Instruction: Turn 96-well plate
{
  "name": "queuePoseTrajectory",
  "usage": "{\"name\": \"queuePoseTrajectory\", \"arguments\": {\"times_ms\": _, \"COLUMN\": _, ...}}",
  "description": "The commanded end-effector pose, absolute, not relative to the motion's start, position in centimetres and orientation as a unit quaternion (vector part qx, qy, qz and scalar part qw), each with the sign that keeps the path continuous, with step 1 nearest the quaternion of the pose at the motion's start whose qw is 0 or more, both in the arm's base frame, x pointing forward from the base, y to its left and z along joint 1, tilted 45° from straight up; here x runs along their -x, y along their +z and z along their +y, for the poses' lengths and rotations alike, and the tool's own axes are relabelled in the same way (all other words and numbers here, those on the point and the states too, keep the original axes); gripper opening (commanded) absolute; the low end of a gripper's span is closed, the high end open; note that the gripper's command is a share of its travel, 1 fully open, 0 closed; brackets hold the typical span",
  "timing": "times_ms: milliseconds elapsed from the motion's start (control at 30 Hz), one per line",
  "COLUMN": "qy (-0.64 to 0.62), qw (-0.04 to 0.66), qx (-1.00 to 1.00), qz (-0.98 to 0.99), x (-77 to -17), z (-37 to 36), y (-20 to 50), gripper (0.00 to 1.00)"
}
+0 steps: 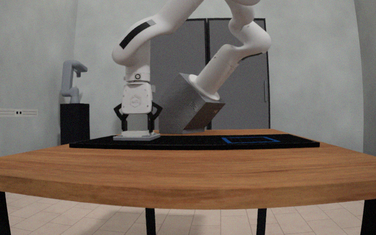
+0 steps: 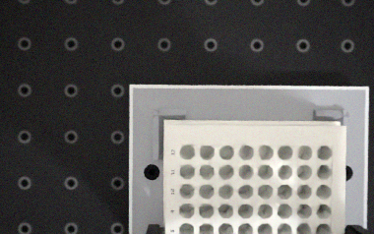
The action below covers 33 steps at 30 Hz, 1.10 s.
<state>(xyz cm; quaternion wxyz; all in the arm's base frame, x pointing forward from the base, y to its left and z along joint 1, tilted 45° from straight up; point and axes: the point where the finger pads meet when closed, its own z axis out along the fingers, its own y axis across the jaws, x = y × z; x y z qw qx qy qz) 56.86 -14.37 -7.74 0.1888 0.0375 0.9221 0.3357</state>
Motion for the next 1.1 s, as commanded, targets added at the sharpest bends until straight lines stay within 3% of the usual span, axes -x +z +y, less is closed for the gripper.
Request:
{"name": "queuePoseTrajectory", "arguments": {"times_ms": 0, "qy": 0.335, "qw": 0.19, "qx": -0.038, "qz": 0.922, "x": -56.9, "z": -14.5, "y": -7.7, "gripper": 1.0}}
{"name": "queuePoseTrajectory", "arguments": {"times_ms": 1067, "qy": 0.335, "qw": 0.19, "qx": -0.038, "qz": 0.922, "x": -55.3, "z": -17.0, "y": -4.7, "gripper": 1.0}}
